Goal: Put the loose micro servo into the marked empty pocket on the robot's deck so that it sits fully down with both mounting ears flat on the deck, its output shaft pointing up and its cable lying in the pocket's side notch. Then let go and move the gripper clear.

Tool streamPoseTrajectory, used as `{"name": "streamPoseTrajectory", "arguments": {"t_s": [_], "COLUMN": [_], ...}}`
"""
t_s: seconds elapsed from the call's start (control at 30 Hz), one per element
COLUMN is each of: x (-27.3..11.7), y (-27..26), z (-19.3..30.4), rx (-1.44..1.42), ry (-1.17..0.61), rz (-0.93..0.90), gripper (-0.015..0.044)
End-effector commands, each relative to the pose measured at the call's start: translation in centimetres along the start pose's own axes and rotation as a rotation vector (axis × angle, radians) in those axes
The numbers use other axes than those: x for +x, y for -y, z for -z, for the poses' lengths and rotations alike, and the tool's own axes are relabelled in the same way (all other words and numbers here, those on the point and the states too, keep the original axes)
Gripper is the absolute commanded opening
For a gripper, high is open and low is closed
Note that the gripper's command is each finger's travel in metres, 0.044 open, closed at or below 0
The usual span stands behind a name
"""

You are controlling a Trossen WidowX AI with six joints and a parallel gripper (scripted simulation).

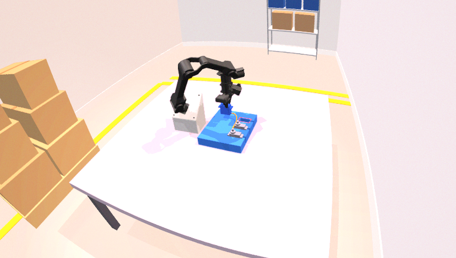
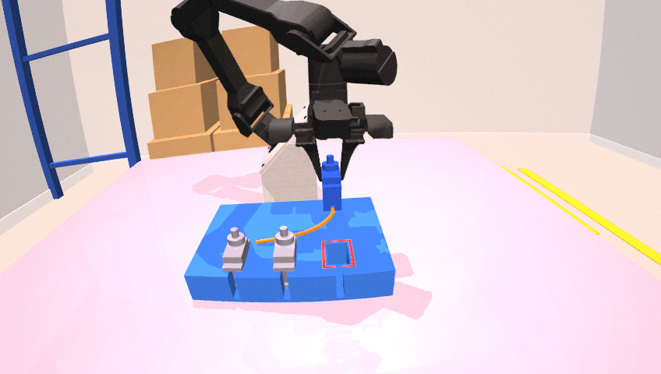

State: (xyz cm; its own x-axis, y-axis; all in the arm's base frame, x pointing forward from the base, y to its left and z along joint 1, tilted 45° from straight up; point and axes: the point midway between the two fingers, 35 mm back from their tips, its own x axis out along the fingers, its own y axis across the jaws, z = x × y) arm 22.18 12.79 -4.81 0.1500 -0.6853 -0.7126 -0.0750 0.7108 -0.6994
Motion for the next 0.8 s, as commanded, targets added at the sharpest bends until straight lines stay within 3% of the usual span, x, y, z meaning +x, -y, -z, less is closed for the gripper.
{"name": "streamPoseTrajectory", "arguments": {"t_s": [0.0, 0.77], "x": [-0.1, -0.2], "y": [-0.2, -0.1], "z": [-0.5, -9.5], "rx": [-0.009, -0.005], "ry": [-0.001, 0.003], "rz": [-0.008, -0.007], "gripper": [0.0, 0.0]}}
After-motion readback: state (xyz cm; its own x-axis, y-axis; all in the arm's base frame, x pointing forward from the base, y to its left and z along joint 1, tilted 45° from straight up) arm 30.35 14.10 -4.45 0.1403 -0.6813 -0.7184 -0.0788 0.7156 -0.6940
